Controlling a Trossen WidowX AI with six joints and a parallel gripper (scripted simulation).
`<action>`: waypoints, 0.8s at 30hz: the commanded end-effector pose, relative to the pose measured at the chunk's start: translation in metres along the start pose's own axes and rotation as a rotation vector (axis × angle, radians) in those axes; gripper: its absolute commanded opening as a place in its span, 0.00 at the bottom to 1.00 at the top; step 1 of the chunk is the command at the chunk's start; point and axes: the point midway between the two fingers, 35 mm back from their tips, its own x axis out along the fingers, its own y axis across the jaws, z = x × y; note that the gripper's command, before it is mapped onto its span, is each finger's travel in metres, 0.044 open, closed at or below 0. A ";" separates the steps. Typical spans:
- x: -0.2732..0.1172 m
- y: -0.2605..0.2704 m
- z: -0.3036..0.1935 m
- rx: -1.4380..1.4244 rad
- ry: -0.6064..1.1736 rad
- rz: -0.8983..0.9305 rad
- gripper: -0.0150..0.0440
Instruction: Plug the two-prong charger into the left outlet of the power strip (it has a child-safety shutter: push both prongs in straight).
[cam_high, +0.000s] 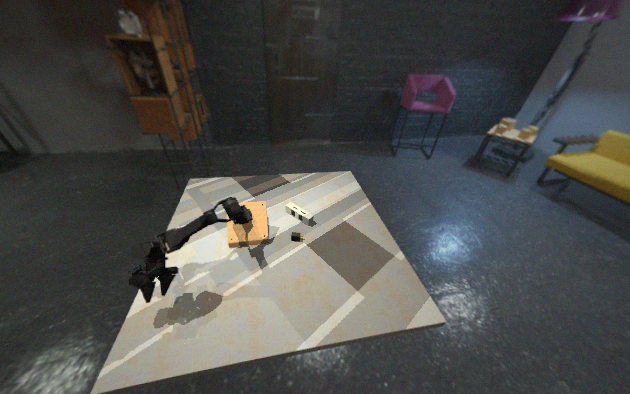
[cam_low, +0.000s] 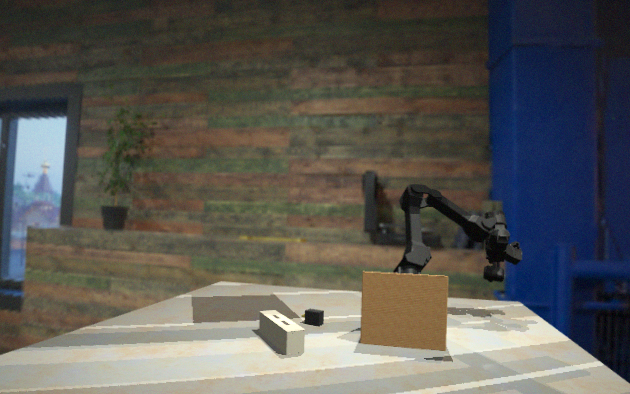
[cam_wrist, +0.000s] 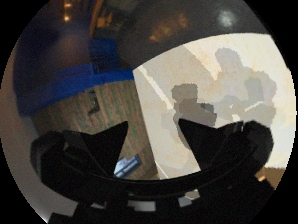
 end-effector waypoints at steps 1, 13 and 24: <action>0.000 0.000 0.000 0.001 0.000 0.000 0.98; 0.027 -0.002 -0.012 0.043 0.024 -0.022 1.00; 0.061 -0.004 -0.046 -0.029 0.090 -0.036 1.00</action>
